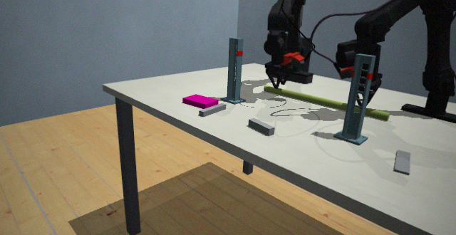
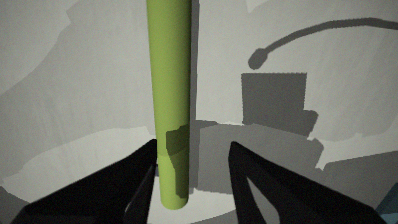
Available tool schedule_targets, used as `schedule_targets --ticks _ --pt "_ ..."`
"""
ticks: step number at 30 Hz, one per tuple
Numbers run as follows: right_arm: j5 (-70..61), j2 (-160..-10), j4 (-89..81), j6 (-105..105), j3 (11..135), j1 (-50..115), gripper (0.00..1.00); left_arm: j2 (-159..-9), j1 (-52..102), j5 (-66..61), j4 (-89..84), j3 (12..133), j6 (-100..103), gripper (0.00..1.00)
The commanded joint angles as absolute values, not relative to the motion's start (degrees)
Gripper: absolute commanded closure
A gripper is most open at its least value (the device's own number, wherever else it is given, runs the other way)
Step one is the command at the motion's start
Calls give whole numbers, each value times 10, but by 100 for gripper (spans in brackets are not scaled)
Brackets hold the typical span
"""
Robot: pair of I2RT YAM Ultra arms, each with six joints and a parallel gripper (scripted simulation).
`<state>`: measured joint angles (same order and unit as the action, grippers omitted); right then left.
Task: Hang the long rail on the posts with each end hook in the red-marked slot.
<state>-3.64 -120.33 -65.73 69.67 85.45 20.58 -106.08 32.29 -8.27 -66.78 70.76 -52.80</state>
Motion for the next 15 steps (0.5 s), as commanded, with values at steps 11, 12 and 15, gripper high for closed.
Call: schedule_targets --ticks 11,12,15 --pt "-53 -1211 -689 717 867 215 52 -1069 331 -97 -655 710 -526 52" --pt "-53 -1212 -686 717 864 217 52 -1070 332 -97 -652 704 -525 52" --pt "-54 -1214 -670 714 850 221 52 -1072 334 -97 -642 694 -523 52"
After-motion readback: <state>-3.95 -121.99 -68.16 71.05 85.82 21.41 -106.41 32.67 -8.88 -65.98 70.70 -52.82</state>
